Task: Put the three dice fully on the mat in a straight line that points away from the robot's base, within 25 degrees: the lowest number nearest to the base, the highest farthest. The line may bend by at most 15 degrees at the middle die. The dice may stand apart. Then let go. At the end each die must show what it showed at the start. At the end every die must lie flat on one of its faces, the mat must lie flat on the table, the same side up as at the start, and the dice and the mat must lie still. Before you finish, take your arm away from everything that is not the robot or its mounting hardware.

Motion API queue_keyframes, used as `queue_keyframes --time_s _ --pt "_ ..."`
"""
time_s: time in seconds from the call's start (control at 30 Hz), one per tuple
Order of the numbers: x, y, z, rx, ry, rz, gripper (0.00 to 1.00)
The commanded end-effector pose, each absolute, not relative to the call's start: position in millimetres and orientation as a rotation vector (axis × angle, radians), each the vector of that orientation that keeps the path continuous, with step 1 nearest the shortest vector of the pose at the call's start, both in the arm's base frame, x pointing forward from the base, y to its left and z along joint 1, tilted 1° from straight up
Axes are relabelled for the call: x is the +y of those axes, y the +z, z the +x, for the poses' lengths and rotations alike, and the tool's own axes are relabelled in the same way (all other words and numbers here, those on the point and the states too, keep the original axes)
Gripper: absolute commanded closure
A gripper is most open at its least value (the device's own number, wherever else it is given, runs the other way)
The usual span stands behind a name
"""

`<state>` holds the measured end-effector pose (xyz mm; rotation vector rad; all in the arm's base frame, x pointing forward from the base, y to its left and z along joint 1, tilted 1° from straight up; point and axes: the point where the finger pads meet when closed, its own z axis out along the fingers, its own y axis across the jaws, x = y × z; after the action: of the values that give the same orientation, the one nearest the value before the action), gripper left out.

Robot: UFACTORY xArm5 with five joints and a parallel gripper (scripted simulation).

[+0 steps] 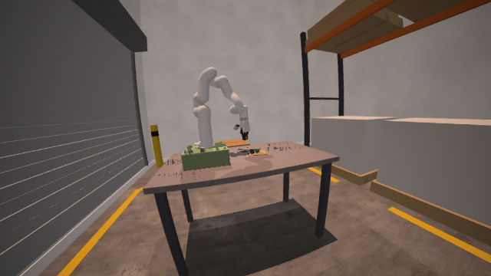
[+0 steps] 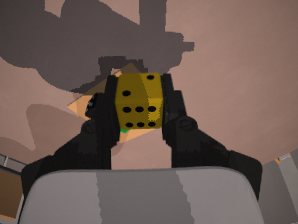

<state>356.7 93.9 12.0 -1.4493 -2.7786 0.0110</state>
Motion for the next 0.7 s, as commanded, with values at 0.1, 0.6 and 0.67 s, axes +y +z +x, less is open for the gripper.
queue_keyframes --time_s 0.1,0.6,0.67 --pt "68 14 385 -2.913 0.007 -1.157 0.73" --pt "6 16 429 -3.084 0.003 -0.550 0.73" --pt "-3 16 434 -3.097 0.002 -0.471 0.73"
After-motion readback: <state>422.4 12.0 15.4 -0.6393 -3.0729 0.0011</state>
